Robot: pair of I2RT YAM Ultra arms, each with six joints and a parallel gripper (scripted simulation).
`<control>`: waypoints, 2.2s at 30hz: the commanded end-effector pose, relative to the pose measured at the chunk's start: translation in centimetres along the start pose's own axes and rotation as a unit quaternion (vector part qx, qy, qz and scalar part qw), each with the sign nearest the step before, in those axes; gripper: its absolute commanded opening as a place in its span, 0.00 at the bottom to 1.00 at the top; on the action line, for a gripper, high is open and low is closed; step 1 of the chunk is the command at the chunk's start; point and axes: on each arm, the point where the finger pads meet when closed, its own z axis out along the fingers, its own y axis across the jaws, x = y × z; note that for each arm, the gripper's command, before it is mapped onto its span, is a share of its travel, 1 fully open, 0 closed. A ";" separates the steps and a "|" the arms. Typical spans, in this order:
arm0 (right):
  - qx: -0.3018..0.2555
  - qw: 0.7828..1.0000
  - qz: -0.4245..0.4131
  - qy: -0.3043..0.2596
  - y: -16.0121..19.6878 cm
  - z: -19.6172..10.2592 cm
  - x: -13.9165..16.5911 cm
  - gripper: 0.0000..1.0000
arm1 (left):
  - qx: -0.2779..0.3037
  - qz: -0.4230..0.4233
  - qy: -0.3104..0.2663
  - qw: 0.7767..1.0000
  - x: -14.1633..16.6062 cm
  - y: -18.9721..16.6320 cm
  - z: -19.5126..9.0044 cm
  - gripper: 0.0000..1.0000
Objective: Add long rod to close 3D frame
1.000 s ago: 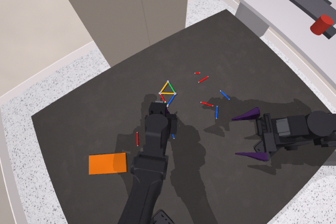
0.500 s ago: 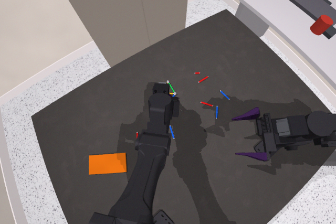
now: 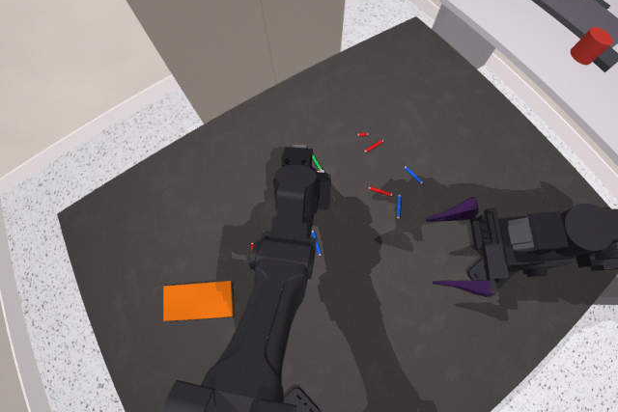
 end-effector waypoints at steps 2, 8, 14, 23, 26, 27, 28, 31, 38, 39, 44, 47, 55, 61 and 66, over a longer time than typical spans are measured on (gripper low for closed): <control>0.000 1.000 -0.002 -0.016 0.0 -0.3 -0.8 1.00 | -0.005 -0.005 -0.007 1.000 -1.0 0.6 0.1 0.00; 0.000 1.000 -0.002 -0.016 0.0 -0.3 -0.8 1.00 | -0.005 -0.005 -0.007 1.000 -1.0 0.6 0.1 0.00; 0.000 1.000 -0.002 -0.016 0.0 -0.3 -0.8 1.00 | -0.002 -0.007 0.007 1.000 0.2 0.3 0.2 0.00; 0.000 1.000 -0.002 -0.016 0.0 -0.3 -0.8 1.00 | -0.002 -0.007 0.017 1.000 1.5 0.3 0.2 0.00; 0.000 1.000 -0.002 -0.016 0.0 -0.3 -0.8 1.00 | -0.003 -0.007 0.012 1.000 1.7 0.3 0.2 0.00; 0.000 1.000 -0.002 -0.016 0.0 -0.3 -0.8 1.00 | -0.003 -0.007 0.011 1.000 1.9 0.3 0.2 0.00; 0.000 1.000 -0.002 -0.016 0.0 -0.3 -0.8 1.00 | -0.003 -0.007 0.010 1.000 2.1 0.4 0.1 0.00; 0.000 1.000 -0.002 -0.016 0.0 -0.3 -0.8 1.00 | -0.004 -0.007 0.007 1.000 2.6 0.4 0.1 0.00; 0.000 1.000 -0.002 -0.016 0.0 -0.3 -0.8 1.00 | -0.005 -0.007 0.000 1.000 3.4 0.4 0.0 0.00; 0.000 1.000 -0.002 -0.016 0.0 -0.3 -0.8 1.00 | -0.005 -0.007 -0.002 1.000 3.5 0.4 0.0 0.00; 0.000 1.000 -0.002 -0.016 0.0 -0.3 -0.8 1.00 | -0.005 -0.007 -0.004 1.000 3.6 0.4 0.0 0.00; 0.000 1.000 -0.002 -0.016 0.0 -0.3 -0.8 1.00 | -0.005 -0.007 -0.002 1.000 3.9 0.4 0.0 0.00; 0.005 1.000 -0.007 -0.008 -0.3 -0.2 -1.0 1.00 | -0.001 -0.002 -0.002 1.000 3.3 0.2 -0.2 0.00; 0.043 0.998 0.004 0.047 -2.5 1.0 -1.9 1.00 | -0.001 -0.002 -0.002 1.000 3.3 0.2 -0.2 0.00; 0.093 0.990 0.029 0.101 -6.3 3.1 -4.4 1.00 | -0.001 -0.002 -0.001 1.000 3.3 0.2 -0.2 0.00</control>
